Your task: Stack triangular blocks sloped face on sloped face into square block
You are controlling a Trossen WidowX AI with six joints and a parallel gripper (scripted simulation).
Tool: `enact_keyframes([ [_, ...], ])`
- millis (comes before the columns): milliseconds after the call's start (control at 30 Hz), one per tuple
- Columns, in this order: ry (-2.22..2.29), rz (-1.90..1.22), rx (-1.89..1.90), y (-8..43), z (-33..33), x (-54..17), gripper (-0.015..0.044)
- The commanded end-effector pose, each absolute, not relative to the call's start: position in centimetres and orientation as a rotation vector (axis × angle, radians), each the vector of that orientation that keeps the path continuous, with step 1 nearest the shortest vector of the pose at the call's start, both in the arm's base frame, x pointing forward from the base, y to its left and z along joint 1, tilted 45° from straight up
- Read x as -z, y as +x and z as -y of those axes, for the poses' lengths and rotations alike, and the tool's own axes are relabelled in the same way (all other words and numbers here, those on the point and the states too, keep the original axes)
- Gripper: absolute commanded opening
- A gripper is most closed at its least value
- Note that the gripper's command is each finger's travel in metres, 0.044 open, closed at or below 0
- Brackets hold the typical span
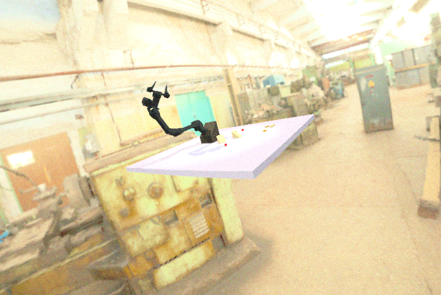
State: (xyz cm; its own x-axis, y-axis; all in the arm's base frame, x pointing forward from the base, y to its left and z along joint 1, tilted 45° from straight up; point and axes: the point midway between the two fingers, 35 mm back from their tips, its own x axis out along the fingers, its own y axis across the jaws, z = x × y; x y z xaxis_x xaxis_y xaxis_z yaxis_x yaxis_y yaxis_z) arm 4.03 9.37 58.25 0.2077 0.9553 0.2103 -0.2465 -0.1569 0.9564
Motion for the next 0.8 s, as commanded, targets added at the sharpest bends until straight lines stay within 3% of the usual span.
enact_keyframes([
  [0,1.086,-0.730,-1.110,4.6,-15.4,-55.5,0.0440],
  [400,0.563,-0.698,-0.614,13.3,-28.4,-42.7,0.0440],
  [767,0.110,-0.818,-0.175,24.6,-29.7,-27.1,0.0440],
])
